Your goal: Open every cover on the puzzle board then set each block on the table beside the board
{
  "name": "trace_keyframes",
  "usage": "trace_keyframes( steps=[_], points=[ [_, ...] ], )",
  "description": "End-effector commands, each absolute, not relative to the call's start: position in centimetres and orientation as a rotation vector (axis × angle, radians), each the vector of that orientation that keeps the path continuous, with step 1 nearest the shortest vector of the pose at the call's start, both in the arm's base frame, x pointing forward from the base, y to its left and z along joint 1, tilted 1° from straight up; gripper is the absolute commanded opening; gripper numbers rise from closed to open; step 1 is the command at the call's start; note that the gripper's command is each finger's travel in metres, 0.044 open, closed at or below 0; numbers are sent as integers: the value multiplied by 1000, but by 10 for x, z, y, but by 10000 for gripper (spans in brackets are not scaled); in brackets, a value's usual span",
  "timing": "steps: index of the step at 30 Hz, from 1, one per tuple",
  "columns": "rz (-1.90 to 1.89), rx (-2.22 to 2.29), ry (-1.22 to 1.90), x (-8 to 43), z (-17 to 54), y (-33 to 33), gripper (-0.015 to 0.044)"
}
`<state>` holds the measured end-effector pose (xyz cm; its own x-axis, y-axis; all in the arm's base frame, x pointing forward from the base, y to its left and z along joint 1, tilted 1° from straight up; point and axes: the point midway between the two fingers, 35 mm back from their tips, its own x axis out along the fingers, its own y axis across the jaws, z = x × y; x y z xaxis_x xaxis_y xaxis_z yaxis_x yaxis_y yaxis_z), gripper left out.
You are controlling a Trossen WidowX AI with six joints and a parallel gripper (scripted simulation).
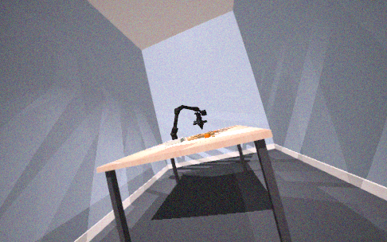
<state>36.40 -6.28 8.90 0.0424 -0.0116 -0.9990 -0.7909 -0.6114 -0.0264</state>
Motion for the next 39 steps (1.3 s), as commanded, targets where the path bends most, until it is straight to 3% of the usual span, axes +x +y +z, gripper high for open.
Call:
trace_keyframes(
  steps=[1, 16, 39],
  points=[
    [1256, -1325, 1133, 327, 92, -66, 0],
    [379, -414, 1502, 245, 83, -64, 0],
    [367, -401, 1505, 243, 75, -64, 0]
  ],
)
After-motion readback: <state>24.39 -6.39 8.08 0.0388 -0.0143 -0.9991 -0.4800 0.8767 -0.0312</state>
